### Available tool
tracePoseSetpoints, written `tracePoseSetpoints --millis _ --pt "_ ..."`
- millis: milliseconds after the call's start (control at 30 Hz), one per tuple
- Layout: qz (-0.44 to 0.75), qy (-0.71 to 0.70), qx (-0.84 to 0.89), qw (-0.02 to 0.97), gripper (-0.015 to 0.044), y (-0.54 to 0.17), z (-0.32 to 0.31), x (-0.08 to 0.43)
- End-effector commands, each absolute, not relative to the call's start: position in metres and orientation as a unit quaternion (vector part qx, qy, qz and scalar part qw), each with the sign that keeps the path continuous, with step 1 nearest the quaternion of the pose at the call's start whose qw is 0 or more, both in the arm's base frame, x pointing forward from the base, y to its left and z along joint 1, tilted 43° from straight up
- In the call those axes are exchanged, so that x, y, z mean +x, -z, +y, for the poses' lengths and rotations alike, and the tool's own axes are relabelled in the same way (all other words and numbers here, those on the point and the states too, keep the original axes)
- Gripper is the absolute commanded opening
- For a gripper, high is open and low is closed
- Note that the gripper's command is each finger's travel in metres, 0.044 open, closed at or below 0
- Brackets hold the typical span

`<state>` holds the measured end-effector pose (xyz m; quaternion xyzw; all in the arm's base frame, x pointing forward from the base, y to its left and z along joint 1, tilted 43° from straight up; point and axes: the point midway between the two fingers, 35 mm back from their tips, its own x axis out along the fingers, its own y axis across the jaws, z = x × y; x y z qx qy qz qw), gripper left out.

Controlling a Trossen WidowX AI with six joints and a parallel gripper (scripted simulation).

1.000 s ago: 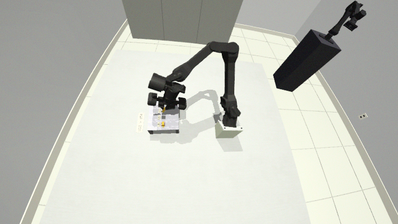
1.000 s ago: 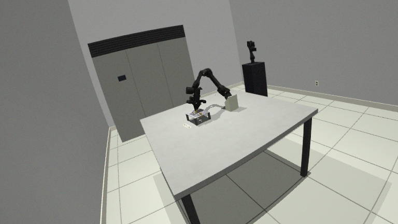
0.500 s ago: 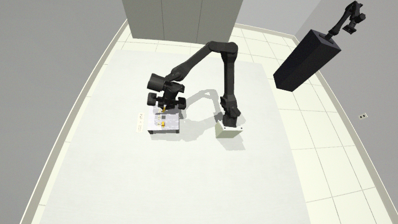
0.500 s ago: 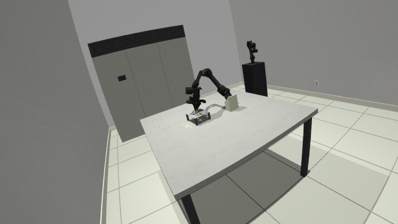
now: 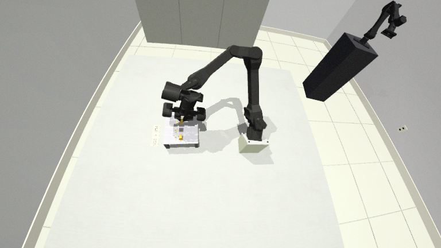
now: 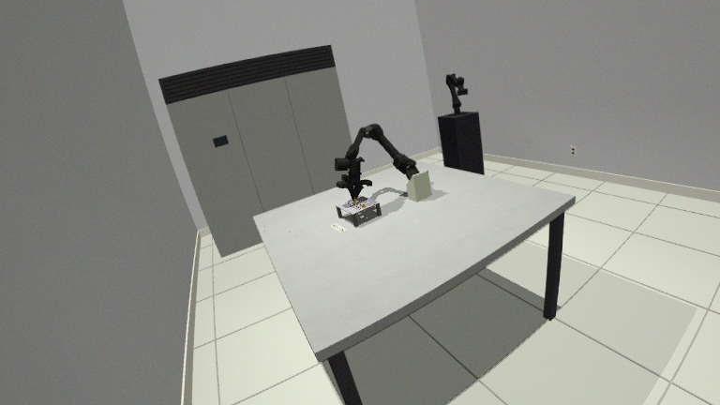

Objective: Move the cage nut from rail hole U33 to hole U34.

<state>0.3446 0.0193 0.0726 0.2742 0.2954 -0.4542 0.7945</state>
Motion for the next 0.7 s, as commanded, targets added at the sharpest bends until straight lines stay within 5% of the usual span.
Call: tracePoseSetpoints --millis 0,667 --pt "0.294 0.457 0.274 0.794 0.0033 -0.0733 0.0194 0.3453" --pt "0.295 0.459 0.273 0.792 0.0033 -0.0742 0.0203 0.3452"
